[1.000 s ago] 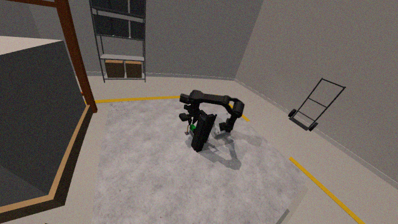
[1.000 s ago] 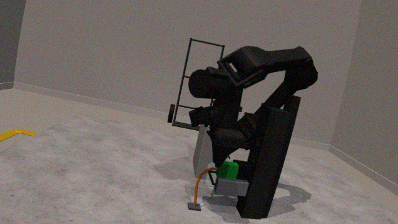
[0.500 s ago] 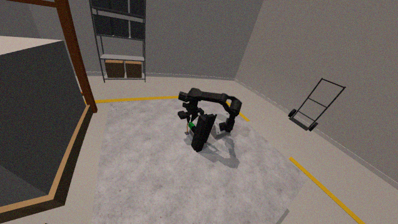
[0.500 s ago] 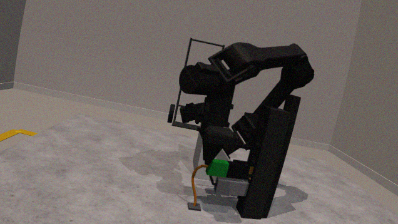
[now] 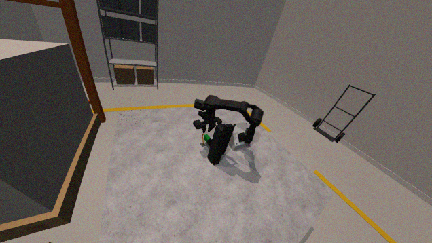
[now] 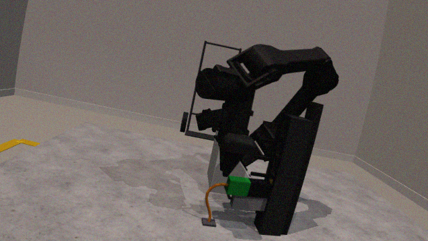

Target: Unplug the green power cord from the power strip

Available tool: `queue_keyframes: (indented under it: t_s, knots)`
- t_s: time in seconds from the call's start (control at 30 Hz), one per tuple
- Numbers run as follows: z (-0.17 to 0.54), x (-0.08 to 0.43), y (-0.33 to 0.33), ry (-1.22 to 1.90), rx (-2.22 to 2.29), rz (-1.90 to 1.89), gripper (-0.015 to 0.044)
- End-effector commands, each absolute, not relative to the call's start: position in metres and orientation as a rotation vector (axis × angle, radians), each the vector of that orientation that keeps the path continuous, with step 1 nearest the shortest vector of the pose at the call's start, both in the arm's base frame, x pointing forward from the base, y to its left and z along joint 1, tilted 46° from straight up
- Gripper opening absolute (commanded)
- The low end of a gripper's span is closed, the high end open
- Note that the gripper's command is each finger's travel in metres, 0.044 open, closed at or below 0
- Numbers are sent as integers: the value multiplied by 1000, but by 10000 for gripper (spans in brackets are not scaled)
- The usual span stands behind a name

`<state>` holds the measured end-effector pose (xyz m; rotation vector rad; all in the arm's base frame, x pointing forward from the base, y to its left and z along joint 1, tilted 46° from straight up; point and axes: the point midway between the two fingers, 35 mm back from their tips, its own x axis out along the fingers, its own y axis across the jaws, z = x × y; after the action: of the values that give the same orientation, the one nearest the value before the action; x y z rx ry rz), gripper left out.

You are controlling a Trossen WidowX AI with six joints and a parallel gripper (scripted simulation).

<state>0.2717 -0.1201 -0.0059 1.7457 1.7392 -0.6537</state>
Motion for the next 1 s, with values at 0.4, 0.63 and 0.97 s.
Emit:
queue_keyframes:
  t_s: [0.4,0.63,0.97]
  knots:
    - [7,270,-113,1728,1746,-663,160]
    - [12,268,-108,1729,1746,-663,160]
    - [6,268,-102,1729,1746,-663,160]
